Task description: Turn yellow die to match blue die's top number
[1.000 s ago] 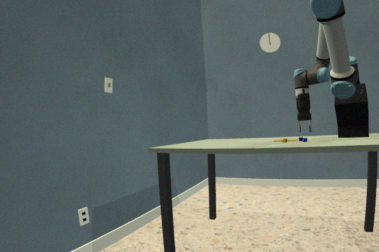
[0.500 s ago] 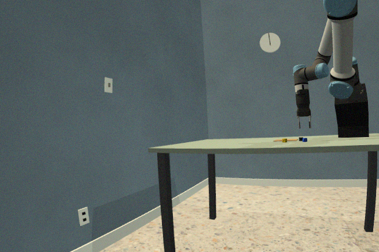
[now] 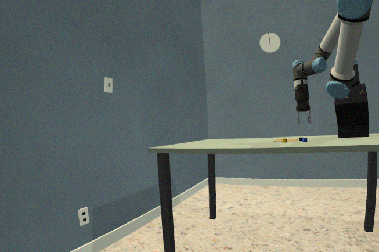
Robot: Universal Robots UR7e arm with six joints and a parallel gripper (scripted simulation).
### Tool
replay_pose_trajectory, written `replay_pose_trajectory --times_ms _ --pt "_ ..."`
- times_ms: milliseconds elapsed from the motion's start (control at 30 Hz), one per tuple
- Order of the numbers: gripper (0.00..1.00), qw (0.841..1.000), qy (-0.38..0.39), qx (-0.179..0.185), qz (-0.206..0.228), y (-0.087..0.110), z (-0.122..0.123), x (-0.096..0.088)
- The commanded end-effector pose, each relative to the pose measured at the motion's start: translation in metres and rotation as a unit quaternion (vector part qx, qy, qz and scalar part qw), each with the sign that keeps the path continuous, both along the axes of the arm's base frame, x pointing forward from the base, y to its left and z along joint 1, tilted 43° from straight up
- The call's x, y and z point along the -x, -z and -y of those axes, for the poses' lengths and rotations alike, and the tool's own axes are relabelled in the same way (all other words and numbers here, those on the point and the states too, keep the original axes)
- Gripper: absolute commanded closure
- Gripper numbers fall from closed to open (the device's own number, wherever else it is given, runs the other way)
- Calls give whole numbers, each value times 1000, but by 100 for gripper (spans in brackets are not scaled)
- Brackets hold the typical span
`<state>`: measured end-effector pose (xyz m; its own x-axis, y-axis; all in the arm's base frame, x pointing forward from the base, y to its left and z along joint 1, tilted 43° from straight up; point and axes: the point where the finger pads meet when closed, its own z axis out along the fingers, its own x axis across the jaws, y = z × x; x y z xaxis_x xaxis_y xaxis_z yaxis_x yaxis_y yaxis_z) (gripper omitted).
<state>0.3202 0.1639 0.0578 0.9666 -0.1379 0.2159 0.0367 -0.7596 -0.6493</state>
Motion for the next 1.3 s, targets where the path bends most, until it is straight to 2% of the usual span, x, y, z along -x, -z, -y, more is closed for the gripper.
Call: replay_pose_trajectory --times_ms 0,600,1267 --pt "0 1000 -1 -2 0 -14 11 8" --pt "0 1000 -1 -2 0 -30 25 13" --pt "0 1000 -1 -2 0 -32 27 14"
